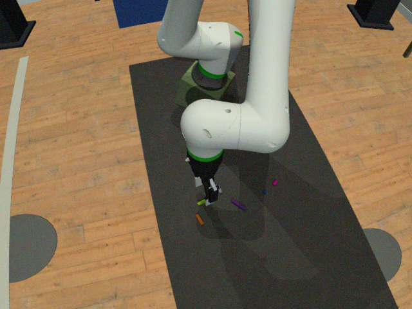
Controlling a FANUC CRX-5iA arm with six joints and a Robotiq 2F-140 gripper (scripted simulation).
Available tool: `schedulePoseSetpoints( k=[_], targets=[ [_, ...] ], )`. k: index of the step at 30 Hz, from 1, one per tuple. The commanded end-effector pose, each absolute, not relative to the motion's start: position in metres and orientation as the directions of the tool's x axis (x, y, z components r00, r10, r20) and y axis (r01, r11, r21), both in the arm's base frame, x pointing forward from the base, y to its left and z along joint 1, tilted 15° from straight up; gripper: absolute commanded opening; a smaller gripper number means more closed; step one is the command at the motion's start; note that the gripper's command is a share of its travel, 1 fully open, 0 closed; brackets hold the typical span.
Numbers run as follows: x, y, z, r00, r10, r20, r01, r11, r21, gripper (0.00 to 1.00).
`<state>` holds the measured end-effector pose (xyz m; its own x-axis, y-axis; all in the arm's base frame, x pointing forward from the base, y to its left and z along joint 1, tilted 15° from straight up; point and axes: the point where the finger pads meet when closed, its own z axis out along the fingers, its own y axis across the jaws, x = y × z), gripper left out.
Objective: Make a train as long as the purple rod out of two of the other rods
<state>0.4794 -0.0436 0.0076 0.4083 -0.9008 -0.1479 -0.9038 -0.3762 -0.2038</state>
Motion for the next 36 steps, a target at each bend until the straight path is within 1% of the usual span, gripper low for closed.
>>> schedulePoseSetpoints(
  k=[1, 36],
  targets=[
    [0.4795, -0.0437, 0.0077, 0.408, -0.901, -0.148, -0.904, -0.376, -0.204, 0.15],
    [0.48, -0.043, 0.0046, 0.408, -0.901, -0.148, -0.904, -0.376, -0.204, 0.15]
  ],
)
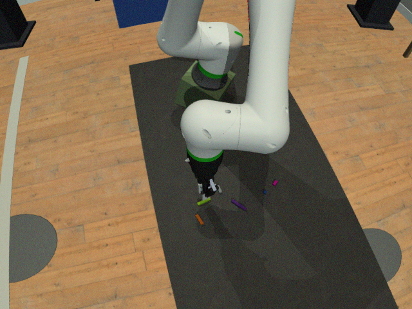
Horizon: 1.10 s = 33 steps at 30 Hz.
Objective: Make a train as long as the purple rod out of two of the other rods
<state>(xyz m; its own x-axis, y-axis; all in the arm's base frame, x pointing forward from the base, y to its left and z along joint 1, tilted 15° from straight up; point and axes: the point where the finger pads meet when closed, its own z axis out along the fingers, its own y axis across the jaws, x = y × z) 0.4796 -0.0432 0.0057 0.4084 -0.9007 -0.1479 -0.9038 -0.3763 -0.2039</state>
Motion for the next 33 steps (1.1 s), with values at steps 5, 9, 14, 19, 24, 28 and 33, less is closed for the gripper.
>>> schedulePoseSetpoints(
  k=[5, 9, 14, 19, 24, 28, 33],
  targets=[
    [0.48, -0.042, 0.002, 0.408, -0.901, -0.148, -0.904, -0.376, -0.204, 0.15],
    [0.481, -0.041, -0.002, 0.408, -0.901, -0.148, -0.904, -0.376, -0.204, 0.15],
    [0.482, -0.04, -0.009, 0.408, -0.901, -0.148, -0.904, -0.376, -0.204, 0.15],
    [0.483, -0.038, -0.015, 0.408, -0.901, -0.148, -0.904, -0.376, -0.204, 0.15],
    [0.484, -0.037, -0.022, 0.408, -0.901, -0.148, -0.904, -0.376, -0.204, 0.15],
    [0.484, -0.036, -0.028, 0.408, -0.901, -0.148, -0.904, -0.376, -0.204, 0.15],
    [0.485, -0.034, -0.034, 0.408, -0.901, -0.148, -0.904, -0.376, -0.204, 0.15]
  ],
)
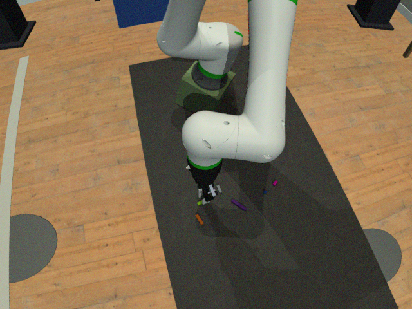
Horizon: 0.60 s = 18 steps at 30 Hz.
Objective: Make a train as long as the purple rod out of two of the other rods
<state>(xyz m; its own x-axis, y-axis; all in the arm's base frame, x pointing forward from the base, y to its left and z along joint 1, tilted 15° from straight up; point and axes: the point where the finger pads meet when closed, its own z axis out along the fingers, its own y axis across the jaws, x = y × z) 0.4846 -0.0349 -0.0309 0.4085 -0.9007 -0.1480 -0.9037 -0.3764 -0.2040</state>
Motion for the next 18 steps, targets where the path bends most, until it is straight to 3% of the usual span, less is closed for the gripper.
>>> schedulePoseSetpoints(
  k=[1, 18],
  targets=[
    [0.4854, -0.034, -0.0351, 0.408, -0.901, -0.148, -0.904, -0.376, -0.204, 0.15],
    [0.4865, -0.0323, -0.0428, 0.408, -0.901, -0.148, -0.904, -0.376, -0.204, 0.15]
  ],
)
